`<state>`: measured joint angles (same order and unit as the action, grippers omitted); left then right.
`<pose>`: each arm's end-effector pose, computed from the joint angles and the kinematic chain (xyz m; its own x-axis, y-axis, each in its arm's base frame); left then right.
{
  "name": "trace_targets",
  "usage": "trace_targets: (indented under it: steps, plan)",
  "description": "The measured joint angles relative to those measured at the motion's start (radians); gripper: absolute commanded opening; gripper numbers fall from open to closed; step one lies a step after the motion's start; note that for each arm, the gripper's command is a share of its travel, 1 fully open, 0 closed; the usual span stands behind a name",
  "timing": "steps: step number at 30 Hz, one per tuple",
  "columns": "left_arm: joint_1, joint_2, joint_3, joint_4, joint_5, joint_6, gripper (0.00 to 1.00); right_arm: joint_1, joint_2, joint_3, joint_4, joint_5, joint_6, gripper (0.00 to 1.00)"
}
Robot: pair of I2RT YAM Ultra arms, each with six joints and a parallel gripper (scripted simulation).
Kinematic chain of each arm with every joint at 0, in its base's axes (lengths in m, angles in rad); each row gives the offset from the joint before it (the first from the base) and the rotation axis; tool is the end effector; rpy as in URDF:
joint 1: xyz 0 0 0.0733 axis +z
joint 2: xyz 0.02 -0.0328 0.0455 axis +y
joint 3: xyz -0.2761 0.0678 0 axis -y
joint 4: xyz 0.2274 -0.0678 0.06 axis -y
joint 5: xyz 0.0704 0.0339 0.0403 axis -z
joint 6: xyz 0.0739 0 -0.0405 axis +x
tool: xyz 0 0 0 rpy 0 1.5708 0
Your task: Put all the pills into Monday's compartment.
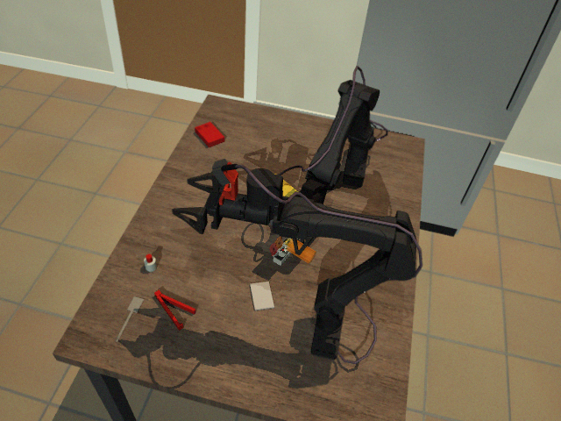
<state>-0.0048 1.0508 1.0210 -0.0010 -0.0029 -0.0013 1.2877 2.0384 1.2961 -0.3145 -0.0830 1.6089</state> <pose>0.2561 0.0001 0.4070 -0.0308 -0.0012 -0.9995 0.0019 1.0000 -0.0012 0.1113 0.4084 0.1302 -0.9583 0.2709 0.0909 0.2799 0.8264 0.4886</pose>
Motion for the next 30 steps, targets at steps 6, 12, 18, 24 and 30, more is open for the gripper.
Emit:
trace_targets:
  steps: [6,12,18,24,30]
  plan:
    - [0.0,0.0,0.0,0.0,0.0,0.0,1.0,0.028,0.0,0.008,-0.007,0.063,-0.008,0.36]
    - [0.0,0.0,0.0,0.0,0.0,0.0,1.0,0.035,0.0,0.01,-0.007,0.079,-0.011,0.36]
    - [0.0,0.0,0.0,0.0,0.0,0.0,1.0,0.034,0.0,0.01,-0.007,0.084,-0.011,0.36]
    - [0.0,0.0,0.0,0.0,0.0,0.0,1.0,0.035,0.0,0.01,-0.014,0.112,-0.011,0.36]
    - [0.0,0.0,0.0,0.0,0.0,0.0,1.0,0.093,0.01,0.038,-0.066,0.284,-0.003,0.36]
